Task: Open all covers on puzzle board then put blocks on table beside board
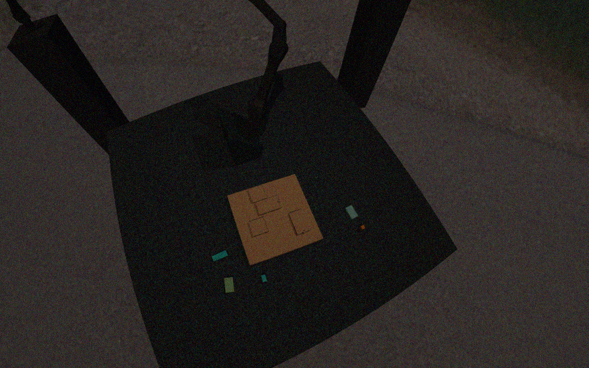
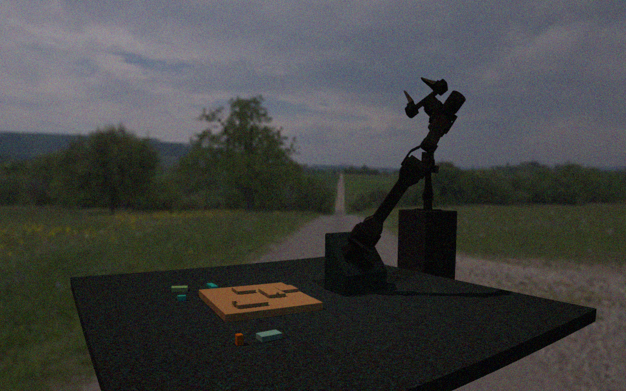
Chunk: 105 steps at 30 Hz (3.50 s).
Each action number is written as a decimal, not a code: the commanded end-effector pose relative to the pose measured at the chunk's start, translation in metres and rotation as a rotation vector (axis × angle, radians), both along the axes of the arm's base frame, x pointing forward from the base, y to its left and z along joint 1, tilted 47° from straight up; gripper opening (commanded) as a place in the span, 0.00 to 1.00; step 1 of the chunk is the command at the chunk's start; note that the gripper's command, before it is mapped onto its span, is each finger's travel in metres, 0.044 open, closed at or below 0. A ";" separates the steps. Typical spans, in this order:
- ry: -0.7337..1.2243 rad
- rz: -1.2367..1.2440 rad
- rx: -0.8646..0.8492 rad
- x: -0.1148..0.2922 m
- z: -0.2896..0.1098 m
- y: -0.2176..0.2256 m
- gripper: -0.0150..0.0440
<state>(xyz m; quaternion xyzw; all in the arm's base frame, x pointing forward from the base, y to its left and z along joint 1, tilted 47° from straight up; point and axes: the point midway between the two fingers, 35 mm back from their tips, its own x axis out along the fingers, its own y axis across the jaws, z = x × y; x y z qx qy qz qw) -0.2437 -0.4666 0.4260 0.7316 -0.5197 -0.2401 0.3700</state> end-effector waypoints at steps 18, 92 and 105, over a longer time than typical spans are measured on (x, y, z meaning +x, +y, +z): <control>0.108 0.096 0.023 0.059 -0.044 -0.042 0.25; 0.667 0.718 0.074 0.366 -0.242 -0.060 0.25; 0.741 0.853 0.096 0.419 -0.280 -0.034 0.25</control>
